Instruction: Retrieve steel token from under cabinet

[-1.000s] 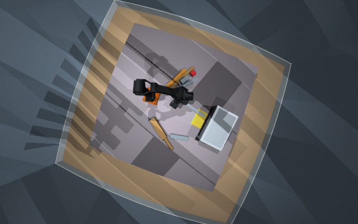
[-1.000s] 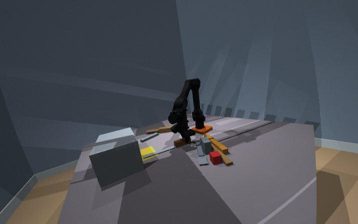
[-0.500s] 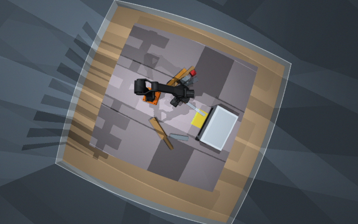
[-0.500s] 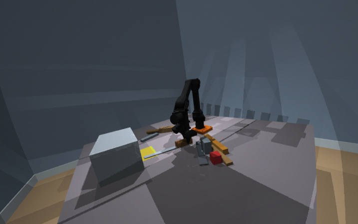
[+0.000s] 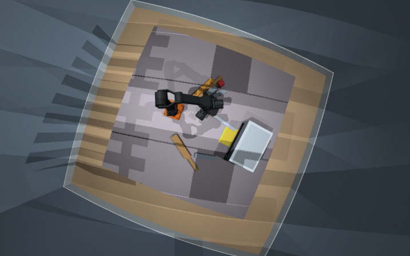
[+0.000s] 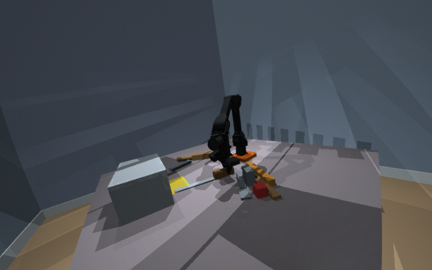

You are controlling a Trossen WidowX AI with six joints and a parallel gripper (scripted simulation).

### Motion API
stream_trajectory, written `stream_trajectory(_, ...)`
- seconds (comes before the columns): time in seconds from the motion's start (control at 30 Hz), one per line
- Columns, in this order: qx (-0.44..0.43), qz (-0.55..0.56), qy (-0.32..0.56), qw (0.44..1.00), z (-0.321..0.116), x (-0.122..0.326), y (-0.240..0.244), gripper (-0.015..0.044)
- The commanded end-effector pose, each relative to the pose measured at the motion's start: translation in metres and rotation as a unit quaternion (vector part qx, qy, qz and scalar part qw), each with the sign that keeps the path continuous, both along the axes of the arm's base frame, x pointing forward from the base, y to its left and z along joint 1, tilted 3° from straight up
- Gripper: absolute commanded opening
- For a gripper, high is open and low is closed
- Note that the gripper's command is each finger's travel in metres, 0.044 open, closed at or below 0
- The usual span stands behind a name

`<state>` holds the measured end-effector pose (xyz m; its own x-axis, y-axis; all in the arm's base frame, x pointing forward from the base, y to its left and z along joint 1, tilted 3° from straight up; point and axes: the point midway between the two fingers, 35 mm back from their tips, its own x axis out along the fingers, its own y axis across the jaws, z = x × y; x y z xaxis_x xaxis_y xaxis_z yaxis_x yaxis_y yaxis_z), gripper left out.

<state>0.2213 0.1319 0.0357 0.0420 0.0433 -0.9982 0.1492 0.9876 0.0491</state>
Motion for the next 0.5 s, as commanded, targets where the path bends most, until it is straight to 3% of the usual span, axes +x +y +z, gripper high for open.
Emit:
stream_trajectory(0.0,0.003,0.002,-0.001,1.000,0.0014,0.0006,0.0053,0.0000)
stream_trajectory(0.2,0.003,0.002,-0.001,1.000,0.0016,0.0008,0.0087,0.0000)
stream_trajectory(0.47,0.001,-0.001,0.000,1.000,0.0005,-0.0001,0.0055,0.0200)
